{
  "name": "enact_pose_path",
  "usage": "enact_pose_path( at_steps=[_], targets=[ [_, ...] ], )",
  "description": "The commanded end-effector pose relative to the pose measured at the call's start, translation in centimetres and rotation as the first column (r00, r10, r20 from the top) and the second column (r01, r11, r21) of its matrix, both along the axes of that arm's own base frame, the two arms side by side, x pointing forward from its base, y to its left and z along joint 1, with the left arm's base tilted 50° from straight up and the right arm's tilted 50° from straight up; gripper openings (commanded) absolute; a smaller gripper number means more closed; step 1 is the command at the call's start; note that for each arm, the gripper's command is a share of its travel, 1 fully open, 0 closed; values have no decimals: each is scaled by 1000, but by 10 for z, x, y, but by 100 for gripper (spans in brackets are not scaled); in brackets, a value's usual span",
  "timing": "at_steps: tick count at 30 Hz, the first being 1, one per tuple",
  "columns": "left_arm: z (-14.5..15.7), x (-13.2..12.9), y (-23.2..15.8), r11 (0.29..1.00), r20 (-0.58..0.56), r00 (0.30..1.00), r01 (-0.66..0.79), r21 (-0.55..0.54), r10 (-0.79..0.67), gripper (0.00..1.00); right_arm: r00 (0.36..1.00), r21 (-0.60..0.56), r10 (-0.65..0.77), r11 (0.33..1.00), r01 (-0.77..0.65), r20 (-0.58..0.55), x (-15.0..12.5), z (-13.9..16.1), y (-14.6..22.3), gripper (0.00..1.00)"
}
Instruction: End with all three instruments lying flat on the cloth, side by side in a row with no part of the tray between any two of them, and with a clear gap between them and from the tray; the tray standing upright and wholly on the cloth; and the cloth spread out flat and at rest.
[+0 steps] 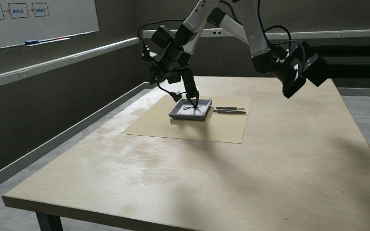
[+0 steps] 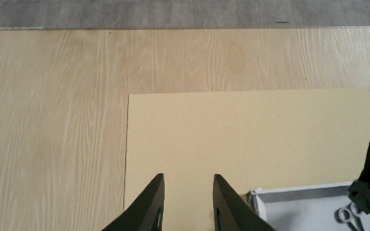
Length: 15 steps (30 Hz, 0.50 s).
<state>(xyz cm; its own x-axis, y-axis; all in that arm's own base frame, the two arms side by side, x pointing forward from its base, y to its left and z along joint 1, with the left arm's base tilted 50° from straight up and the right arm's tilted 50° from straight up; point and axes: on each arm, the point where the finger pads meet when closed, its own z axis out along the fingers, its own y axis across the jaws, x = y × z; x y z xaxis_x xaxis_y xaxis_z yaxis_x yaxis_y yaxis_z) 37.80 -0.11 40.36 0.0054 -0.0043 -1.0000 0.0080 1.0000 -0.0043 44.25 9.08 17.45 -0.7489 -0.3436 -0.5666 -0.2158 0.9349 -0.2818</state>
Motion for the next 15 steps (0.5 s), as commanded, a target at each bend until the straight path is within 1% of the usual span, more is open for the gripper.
enact_pose_path(
  at_steps=[1, 2, 3, 4, 5, 15],
  targets=[
    [27, -8, -1, 1000, 72, 997, 8, -5, -8, 27, 999, -15, -20, 1000, 19, -36, 6, -19, -6, 6],
    [27, -8, -1, 1000, 72, 997, 8, -5, -8, 27, 999, -17, -11, 1000, 10, -43, -1, -16, -2, 6],
    [27, -8, -1, 1000, 72, 997, 8, -5, -8, 27, 998, -24, -3, 1000, 2, -62, -5, -23, 1, 6],
    [27, -8, -1, 1000, 72, 997, 8, -5, -8, 27, 1000, -8, 8, 1000, -8, -12, -10, 0, 5, 6],
    [27, -8, -1, 1000, 72, 997, 8, -5, -8, 27, 1000, 3, 7, 1000, -7, 19, -14, 15, 3, 6],
    [27, -8, -1, 1000, 72, 997, 8, -5, -8, 27, 1000, 4, 6, 1000, -6, 21, -25, 26, 3, 6]
  ],
)
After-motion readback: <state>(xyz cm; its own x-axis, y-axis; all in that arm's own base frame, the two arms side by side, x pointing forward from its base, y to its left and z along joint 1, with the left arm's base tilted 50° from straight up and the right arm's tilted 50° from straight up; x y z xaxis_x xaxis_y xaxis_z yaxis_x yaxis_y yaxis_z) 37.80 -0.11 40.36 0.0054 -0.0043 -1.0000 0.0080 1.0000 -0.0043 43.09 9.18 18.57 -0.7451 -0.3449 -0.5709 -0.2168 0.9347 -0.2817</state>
